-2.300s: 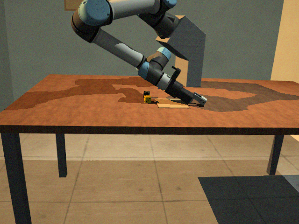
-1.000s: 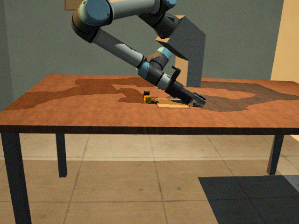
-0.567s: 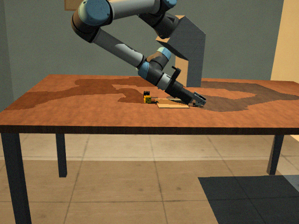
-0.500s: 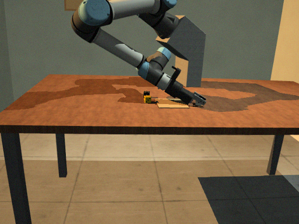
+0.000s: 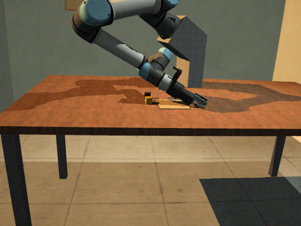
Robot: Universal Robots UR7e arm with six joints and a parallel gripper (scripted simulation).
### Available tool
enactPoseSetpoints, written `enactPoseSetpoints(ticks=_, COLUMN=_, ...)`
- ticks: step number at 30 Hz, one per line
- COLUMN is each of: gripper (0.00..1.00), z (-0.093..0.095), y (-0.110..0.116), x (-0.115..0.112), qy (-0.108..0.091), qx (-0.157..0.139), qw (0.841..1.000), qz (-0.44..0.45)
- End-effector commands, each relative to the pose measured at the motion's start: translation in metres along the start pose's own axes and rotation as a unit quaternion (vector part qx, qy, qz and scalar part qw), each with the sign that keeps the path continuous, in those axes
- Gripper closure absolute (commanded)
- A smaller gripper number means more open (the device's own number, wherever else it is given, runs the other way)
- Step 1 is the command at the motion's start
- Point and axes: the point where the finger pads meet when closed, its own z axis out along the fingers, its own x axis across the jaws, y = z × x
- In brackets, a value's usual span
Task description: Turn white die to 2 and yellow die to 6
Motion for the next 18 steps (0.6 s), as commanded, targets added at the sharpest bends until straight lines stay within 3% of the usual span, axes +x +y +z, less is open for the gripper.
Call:
enactPoseSetpoints(ticks=1, gripper=0.13, z=0.000, y=0.000, x=0.000, qy=0.000, qx=0.000, qw=1.000, qz=0.000)
enactPoseSetpoints(ticks=13, gripper=0.13, z=-0.001, y=0.000, x=0.000, qy=0.000, qx=0.000, qw=1.000, qz=0.000)
enactPoseSetpoints(ticks=18, gripper=0.13, z=-0.011, y=0.000, x=0.000, qy=0.000, qx=0.000, qw=1.000, qz=0.000)
